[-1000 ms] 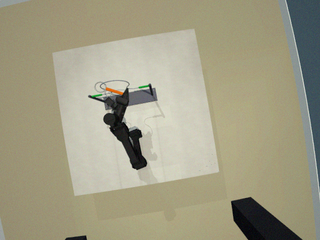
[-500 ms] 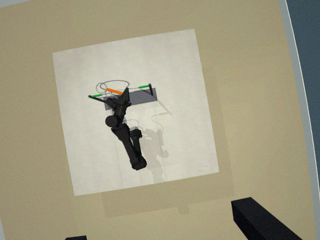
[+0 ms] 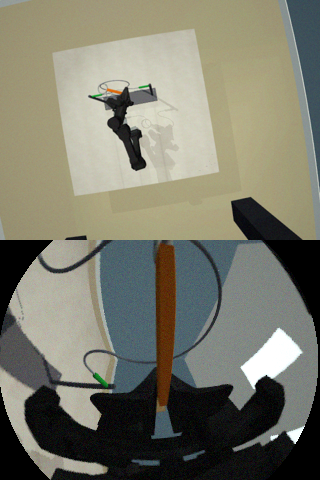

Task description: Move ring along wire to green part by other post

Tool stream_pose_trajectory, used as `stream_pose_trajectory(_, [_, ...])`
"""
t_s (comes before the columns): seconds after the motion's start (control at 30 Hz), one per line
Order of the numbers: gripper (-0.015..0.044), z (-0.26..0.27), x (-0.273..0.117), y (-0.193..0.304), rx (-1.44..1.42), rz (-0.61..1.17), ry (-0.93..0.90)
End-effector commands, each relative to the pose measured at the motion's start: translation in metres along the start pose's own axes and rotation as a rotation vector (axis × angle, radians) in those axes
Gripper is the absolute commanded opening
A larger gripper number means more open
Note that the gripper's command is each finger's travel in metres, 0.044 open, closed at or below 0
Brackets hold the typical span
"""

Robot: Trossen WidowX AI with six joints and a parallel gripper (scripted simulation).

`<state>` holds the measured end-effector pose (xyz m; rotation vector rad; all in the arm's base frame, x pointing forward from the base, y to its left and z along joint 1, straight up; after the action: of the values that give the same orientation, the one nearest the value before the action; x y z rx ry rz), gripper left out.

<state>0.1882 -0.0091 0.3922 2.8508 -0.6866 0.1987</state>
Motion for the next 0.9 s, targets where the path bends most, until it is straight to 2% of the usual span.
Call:
stream_pose_trajectory(0.0, [-0.0150, -0.0009, 0.0002, 0.0005, -0.048, -0.006, 0.029])
stream_pose_trajectory(0.87, [-0.0150, -0.0029, 0.0019, 0.0032, -0.333, -0.027, 0.184])
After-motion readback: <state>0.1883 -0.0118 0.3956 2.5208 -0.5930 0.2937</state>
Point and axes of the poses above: the point midway between the two fingers, 35 mm back from their tips, its own x axis out along the fingers, its own z axis across the jaws, y = z × x, the point moved 8 cm from there along -x, back along the fingers, and after that the axes turned 5 degrees about -x, right-handed, at the moved point
